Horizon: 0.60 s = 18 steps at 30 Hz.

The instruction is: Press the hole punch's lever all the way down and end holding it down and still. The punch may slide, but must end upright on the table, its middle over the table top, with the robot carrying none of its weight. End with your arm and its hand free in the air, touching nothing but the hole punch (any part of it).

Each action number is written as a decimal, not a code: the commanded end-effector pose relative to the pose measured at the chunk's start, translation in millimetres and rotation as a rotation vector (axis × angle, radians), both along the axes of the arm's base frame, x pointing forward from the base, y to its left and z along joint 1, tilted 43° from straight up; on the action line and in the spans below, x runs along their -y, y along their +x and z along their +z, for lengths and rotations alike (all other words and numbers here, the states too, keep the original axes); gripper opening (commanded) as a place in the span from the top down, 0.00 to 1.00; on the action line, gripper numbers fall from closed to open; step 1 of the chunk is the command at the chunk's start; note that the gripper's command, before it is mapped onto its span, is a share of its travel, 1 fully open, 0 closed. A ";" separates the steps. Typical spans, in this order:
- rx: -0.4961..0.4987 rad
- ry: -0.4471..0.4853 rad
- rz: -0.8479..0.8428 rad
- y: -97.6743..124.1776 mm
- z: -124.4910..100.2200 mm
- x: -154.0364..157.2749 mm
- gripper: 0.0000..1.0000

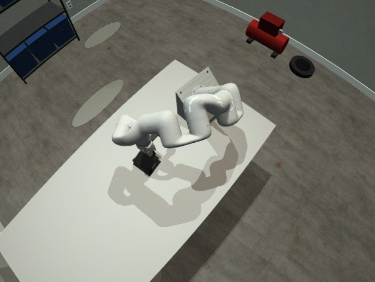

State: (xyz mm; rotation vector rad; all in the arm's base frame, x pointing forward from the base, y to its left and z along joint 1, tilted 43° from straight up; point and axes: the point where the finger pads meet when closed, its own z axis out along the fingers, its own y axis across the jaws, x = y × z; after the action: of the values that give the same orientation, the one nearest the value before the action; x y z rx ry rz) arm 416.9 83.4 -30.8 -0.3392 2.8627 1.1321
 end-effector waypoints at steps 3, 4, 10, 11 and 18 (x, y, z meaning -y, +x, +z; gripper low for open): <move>0.003 -0.001 -0.001 1.0 -0.8 -0.7 1.00; 0.003 -0.001 -0.001 1.0 -1.6 -1.4 1.00; 0.003 -0.001 -0.001 0.8 -6.2 -5.6 1.00; 0.003 -0.001 -0.001 0.7 -6.4 -5.9 1.00; 0.003 -0.001 -0.001 0.7 -6.6 -6.0 1.00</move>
State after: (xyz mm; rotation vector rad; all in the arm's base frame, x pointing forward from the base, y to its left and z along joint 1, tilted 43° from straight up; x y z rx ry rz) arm 416.5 90.0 -38.0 -0.3392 2.8628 1.1320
